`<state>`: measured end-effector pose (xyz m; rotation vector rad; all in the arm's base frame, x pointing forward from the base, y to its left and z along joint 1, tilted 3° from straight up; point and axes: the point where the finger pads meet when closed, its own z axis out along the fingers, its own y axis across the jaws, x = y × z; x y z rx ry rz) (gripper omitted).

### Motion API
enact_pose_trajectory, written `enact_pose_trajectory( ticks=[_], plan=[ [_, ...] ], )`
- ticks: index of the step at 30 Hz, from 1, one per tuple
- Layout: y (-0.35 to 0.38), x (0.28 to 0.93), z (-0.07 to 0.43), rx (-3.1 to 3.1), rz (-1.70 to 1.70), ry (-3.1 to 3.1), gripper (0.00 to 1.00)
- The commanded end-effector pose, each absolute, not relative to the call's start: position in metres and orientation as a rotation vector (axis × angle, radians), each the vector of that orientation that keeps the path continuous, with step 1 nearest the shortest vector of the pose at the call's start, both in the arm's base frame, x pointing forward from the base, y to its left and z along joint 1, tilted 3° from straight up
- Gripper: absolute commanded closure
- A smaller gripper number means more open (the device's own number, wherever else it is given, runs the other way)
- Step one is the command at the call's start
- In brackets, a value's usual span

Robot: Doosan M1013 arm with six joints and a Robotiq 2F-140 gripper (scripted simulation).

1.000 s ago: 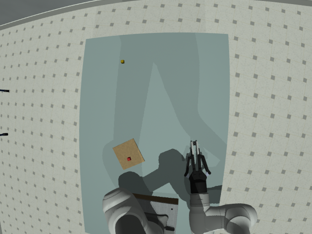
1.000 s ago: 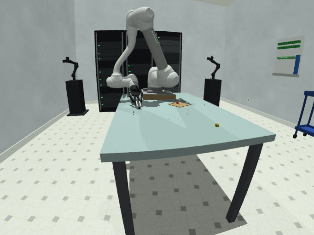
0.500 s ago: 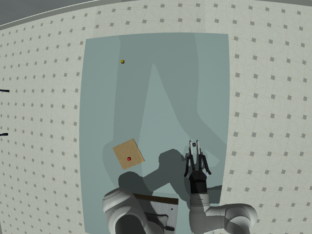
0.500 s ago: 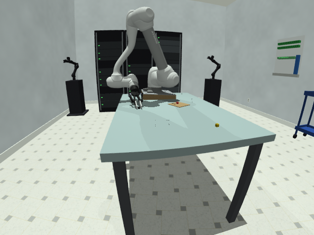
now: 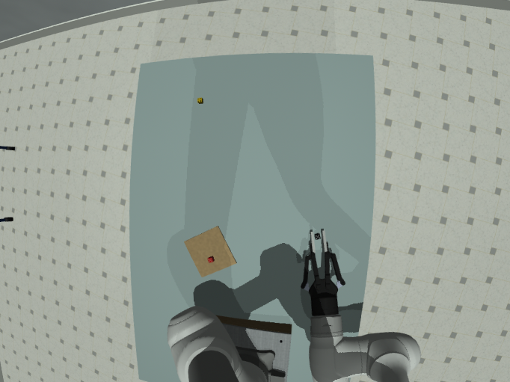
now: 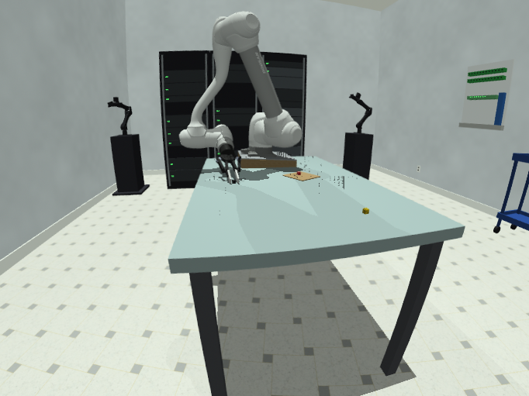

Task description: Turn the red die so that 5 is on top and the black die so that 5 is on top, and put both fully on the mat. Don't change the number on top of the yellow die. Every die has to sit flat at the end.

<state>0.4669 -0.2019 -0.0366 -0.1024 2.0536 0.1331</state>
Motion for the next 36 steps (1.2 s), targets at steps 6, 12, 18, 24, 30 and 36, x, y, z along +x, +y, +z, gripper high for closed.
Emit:
enact_pose_trajectory(
  ticks=[6,12,18,24,30,36],
  plan=[
    [-0.202,0.467,-0.037,-0.102,0.133,2.053,0.73],
    [-0.202,0.467,-0.037,-0.102,0.133,2.053,0.73],
    [-0.202,0.467,-0.037,-0.102,0.133,2.053,0.73],
    [-0.202,0.467,-0.036,-0.102,0.133,2.053,0.73],
    [-0.203,0.457,-0.031,-0.102,0.133,2.053,0.73],
    [-0.205,0.445,-0.025,-0.102,0.133,2.053,0.73]
  ],
)
